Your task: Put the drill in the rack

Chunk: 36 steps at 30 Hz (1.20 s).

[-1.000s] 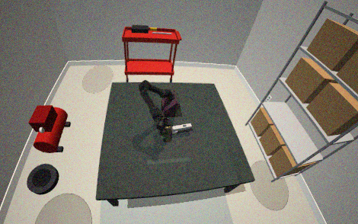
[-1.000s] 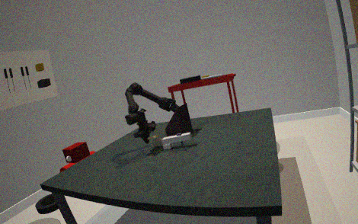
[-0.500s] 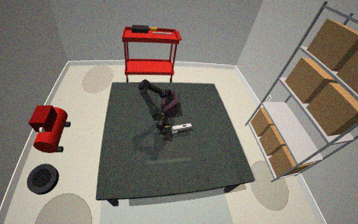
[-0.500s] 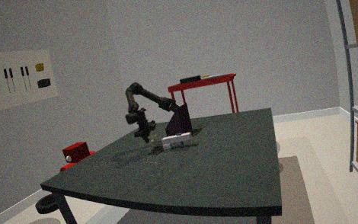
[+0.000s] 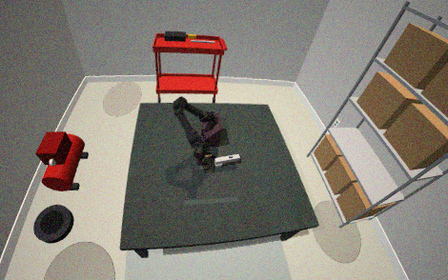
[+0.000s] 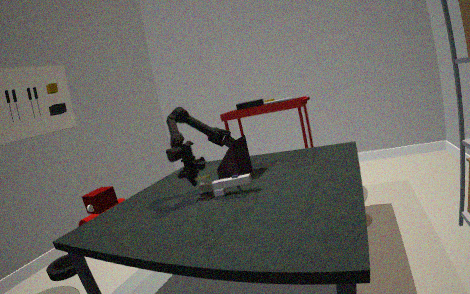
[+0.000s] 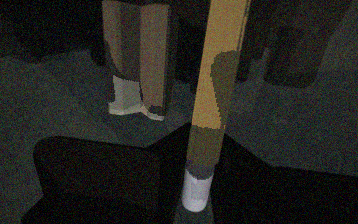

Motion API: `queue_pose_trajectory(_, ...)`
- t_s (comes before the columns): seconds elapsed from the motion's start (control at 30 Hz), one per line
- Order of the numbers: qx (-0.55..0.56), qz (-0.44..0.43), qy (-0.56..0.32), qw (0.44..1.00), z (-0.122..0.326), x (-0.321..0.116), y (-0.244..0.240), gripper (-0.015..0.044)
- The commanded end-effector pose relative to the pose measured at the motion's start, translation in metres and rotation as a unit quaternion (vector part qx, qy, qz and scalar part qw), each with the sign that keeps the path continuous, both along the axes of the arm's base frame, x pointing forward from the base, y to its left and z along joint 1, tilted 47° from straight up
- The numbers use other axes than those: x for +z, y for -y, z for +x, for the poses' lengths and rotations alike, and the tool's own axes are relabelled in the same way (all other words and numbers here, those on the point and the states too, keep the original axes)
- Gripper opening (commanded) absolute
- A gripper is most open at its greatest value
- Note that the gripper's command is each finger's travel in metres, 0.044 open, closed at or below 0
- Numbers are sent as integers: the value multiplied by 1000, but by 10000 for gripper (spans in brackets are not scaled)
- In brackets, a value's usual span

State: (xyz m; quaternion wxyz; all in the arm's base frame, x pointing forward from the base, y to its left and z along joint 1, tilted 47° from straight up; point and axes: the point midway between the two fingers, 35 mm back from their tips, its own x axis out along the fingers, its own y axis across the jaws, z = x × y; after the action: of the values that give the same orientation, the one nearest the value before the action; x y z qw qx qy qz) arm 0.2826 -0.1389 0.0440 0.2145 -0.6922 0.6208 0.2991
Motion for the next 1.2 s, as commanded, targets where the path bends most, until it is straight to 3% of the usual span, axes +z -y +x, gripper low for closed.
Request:
queue_pose_trajectory(0.0,1,0,2,1000,-7,3,2,0)
queue_pose_trajectory(1.17,1,-1,1,1000,-42,10,23,0)
